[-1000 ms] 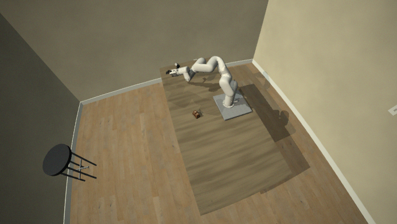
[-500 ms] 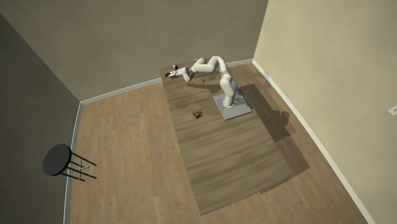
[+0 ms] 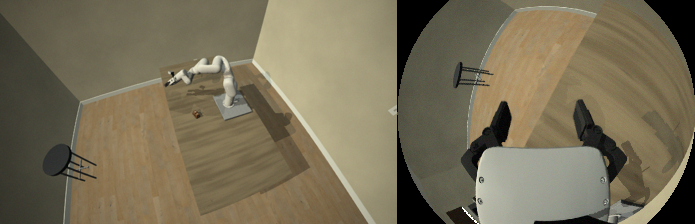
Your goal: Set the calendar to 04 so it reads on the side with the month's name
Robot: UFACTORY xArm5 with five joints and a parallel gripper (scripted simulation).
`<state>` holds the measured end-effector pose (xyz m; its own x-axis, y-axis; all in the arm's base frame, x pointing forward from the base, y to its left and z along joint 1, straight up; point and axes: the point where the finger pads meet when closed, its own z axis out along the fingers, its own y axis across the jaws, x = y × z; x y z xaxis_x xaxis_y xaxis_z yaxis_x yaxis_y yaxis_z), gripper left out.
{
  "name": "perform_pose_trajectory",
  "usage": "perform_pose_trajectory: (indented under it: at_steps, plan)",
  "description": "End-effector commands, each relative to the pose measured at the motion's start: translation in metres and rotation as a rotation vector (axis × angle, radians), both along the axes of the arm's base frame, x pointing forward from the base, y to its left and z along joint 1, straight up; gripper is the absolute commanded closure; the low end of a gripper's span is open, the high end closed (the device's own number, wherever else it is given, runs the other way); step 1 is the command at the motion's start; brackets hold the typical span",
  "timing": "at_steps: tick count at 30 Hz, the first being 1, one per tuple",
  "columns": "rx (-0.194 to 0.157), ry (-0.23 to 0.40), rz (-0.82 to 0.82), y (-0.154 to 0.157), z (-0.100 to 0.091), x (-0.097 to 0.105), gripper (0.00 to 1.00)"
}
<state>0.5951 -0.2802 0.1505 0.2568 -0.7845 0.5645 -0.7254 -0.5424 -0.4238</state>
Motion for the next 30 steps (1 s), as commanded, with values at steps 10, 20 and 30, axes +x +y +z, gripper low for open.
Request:
perform_pose_trajectory:
  at_steps: [10,20,30]
  plan:
    - [-0.066,0.255,0.349,0.116,-0.006,-0.023,0.0]
    - [-0.115,0.405,0.591,0.185,-0.013,-0.056,0.0]
    - [-0.167,0.556,0.865,0.249,-0.018,-0.106,0.0]
